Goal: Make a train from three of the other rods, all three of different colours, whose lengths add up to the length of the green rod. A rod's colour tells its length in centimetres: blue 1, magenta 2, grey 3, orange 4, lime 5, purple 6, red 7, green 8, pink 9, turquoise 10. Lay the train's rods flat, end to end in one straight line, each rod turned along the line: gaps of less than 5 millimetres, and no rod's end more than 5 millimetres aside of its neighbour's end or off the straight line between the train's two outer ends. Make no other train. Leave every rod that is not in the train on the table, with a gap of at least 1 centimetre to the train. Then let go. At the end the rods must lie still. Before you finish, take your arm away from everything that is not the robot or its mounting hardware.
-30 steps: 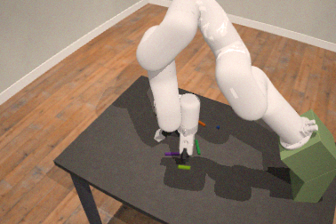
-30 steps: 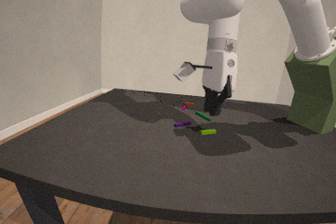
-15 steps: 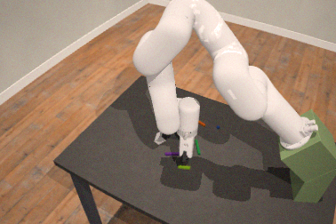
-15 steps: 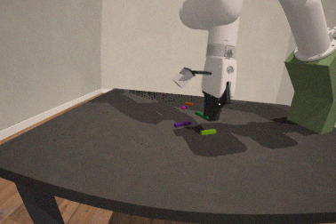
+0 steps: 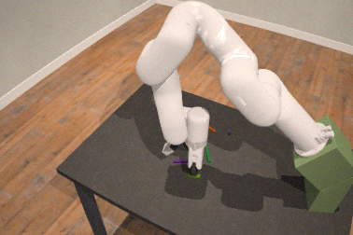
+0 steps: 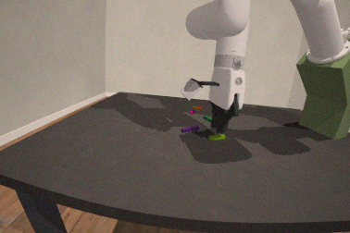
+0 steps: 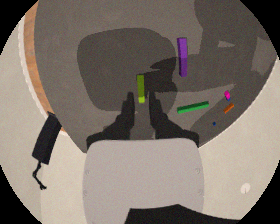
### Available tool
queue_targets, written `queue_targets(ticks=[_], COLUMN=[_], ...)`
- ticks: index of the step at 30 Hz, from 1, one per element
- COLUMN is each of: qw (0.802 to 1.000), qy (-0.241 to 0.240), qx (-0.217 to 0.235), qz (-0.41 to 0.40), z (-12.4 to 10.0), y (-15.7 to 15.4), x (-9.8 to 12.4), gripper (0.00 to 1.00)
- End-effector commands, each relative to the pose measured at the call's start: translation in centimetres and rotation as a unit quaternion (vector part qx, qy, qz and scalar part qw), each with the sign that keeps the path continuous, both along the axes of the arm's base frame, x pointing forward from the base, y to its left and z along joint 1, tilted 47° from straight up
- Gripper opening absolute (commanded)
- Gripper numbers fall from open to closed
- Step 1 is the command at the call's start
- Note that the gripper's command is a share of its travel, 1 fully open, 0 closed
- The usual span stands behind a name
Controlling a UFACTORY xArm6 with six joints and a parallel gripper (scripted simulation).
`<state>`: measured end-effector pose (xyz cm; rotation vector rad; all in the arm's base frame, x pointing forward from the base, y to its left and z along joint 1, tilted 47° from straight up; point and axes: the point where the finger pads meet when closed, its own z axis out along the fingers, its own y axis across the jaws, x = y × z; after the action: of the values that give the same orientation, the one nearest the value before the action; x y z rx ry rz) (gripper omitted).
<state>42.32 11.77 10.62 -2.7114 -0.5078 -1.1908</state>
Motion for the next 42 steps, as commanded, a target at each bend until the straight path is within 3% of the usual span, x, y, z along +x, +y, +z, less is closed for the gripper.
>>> queue_targets(ticks=[1,42], qw=[1.0,1.0], qy=[0.0,0.0], qx=[0.0,0.0], qz=[0.0,0.0], z=[-0.38,-0.83], y=[0.18,0.36], x=[0.44,0.89], gripper=[0.24,0.24])
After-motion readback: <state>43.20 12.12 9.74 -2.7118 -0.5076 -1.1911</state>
